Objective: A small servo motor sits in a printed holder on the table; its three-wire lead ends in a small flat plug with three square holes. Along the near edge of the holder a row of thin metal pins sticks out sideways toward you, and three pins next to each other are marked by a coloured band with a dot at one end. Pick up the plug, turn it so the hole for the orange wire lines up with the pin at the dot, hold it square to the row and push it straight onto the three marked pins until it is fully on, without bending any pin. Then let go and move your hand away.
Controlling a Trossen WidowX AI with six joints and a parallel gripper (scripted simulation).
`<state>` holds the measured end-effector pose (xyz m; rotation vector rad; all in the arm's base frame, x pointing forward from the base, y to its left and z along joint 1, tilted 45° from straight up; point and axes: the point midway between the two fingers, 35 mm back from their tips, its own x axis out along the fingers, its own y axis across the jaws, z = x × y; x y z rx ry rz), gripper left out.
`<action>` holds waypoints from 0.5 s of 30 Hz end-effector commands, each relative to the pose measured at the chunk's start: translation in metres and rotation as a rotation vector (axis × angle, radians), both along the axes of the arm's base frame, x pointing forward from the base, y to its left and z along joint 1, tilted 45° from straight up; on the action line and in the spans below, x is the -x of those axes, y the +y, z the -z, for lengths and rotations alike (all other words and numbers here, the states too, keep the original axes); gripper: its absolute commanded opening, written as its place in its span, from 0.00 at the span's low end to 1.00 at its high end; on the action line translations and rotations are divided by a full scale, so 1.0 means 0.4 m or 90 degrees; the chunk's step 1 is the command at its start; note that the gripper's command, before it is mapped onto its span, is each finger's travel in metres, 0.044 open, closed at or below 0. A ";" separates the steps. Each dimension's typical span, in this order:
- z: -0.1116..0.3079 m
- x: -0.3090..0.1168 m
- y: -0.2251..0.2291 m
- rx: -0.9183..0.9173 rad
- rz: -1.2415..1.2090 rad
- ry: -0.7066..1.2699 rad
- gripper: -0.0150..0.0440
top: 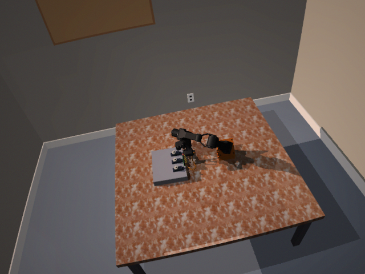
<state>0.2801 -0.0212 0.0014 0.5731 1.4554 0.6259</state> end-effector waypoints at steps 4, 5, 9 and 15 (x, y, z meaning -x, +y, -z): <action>-0.002 -0.016 0.000 -0.003 0.003 0.000 0.25; -0.002 -0.018 0.000 -0.003 0.003 0.000 0.25; -0.003 -0.024 0.000 -0.003 0.003 0.000 0.25; -0.004 -0.034 0.001 -0.003 0.003 0.000 0.25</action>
